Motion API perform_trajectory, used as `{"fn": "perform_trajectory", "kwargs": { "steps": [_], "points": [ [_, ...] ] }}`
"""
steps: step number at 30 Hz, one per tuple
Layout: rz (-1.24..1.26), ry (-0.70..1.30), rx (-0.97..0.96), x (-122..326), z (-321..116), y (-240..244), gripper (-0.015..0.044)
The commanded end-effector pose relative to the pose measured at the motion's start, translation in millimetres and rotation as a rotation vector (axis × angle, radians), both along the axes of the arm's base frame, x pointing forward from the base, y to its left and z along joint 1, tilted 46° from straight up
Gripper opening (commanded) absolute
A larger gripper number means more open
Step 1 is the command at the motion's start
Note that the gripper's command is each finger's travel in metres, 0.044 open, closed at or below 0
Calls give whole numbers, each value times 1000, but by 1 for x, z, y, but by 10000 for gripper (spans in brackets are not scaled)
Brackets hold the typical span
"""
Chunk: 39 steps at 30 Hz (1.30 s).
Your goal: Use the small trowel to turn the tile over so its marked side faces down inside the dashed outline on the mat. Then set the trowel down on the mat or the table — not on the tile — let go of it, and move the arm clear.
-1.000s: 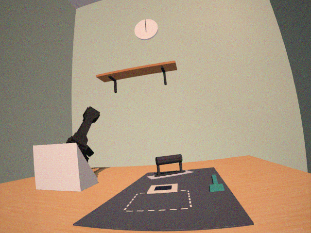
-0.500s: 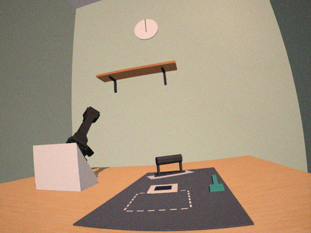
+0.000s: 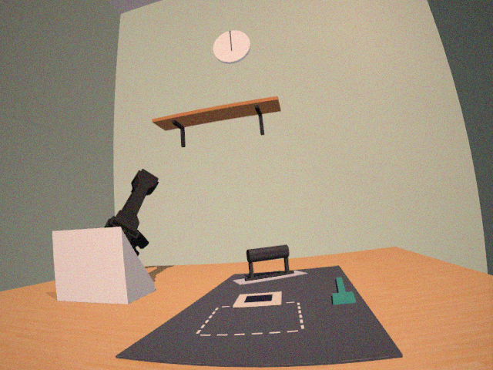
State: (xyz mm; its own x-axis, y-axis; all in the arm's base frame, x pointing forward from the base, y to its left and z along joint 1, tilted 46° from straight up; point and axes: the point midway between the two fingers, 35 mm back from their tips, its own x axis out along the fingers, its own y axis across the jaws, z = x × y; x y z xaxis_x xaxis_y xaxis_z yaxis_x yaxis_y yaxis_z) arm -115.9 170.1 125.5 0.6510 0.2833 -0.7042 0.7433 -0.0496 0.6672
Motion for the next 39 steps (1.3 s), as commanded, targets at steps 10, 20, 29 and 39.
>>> {"fn": "perform_trajectory", "kwargs": {
  "steps": [10,20,29,39],
  "points": [
    [0,0,0,0,0,0,100],
    [0,0,0,0,0,0,100],
    [0,0,0,0,0,0,0],
    [0,0,0,0,0,0,79]
  ]
}}
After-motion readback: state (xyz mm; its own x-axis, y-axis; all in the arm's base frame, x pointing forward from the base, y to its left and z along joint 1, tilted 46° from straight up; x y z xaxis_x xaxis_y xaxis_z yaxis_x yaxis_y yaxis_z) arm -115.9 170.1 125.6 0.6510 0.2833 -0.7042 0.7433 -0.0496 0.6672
